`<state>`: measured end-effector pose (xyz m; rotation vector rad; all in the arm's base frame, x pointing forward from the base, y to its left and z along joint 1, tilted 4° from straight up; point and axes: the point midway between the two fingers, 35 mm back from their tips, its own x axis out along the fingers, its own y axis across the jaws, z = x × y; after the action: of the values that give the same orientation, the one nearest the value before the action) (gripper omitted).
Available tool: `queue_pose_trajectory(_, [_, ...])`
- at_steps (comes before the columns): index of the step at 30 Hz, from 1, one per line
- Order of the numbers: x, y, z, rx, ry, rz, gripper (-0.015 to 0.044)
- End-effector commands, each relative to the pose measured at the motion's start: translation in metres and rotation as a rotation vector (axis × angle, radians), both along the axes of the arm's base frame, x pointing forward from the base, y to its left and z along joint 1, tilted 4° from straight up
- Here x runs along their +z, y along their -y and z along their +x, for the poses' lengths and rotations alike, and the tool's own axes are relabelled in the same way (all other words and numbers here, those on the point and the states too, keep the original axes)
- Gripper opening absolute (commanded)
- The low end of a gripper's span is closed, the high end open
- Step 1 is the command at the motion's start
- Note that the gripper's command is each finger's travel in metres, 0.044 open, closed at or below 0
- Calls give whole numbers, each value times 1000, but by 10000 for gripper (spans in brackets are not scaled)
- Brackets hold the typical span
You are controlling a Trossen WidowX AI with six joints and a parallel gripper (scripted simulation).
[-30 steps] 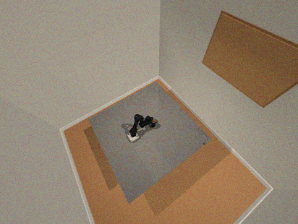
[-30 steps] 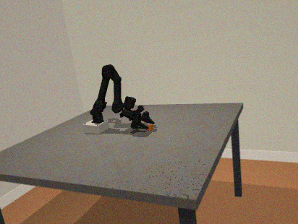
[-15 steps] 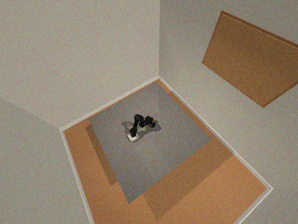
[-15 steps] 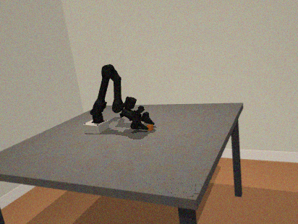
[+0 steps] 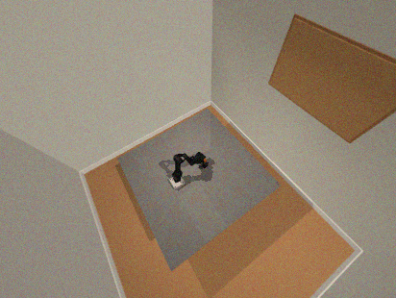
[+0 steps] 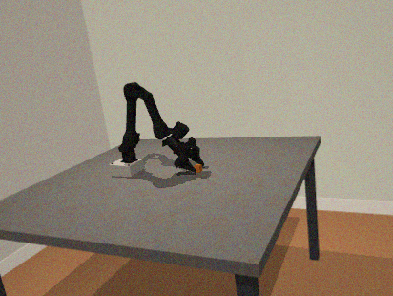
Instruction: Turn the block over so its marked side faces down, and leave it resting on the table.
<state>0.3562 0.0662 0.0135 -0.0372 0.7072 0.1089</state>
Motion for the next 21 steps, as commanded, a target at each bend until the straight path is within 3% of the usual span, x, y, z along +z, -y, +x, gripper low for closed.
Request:
queue_pose_trajectory(1, [63, 3, -21, 6, -205, -4, 440])
queue_pose_trajectory(21, [72, 4, -29, 6, -273, -12, 440])
